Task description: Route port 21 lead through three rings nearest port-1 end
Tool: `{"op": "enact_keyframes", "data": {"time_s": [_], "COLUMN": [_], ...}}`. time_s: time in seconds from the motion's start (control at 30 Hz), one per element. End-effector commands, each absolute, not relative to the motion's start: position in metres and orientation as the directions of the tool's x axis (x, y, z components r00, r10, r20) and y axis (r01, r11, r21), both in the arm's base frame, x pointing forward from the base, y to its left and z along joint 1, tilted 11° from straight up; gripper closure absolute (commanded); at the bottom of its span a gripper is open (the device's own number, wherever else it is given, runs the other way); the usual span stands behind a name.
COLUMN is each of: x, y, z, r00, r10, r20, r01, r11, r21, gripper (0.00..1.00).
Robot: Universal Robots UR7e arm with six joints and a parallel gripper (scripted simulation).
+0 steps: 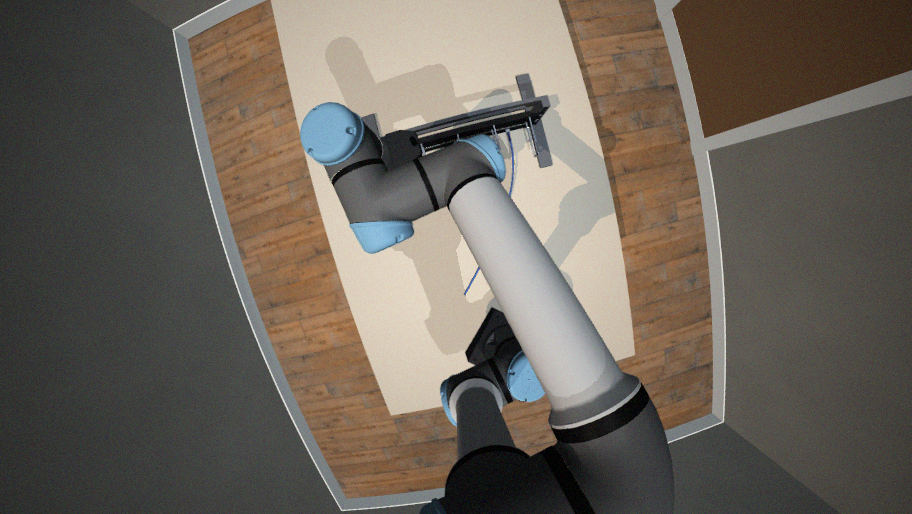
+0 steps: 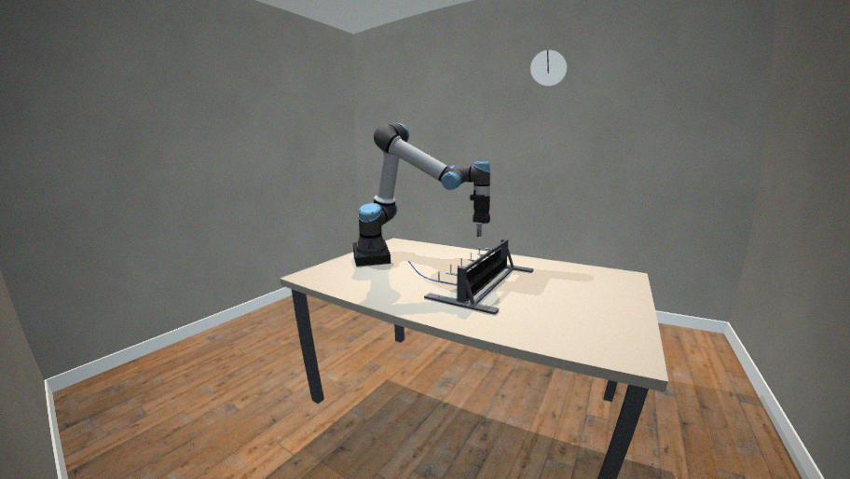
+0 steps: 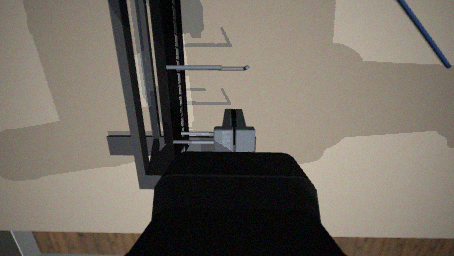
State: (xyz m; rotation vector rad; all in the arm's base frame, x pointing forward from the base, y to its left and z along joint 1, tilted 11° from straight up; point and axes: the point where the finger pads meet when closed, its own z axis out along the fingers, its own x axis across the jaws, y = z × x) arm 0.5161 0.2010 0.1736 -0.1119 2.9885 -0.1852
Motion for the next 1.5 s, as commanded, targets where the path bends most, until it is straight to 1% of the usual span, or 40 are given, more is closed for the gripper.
{"op": "enact_keyframes", "data": {"time_s": [0.0, 0.67, 1.47], "x": [0.516, 0.517, 0.522], "y": [0.201, 0.200, 0.196], "z": [0.174, 0.168, 0.134], "r00": [-0.986, -0.986, -0.986], "r10": [-0.083, -0.083, -0.083], "r20": [-0.142, -0.142, -0.142], "r01": [-0.065, -0.065, -0.065], "r11": [0.990, 0.990, 0.990], "r21": [-0.128, -0.128, -0.128], "gripper": [1.00, 1.00, 1.00]}}
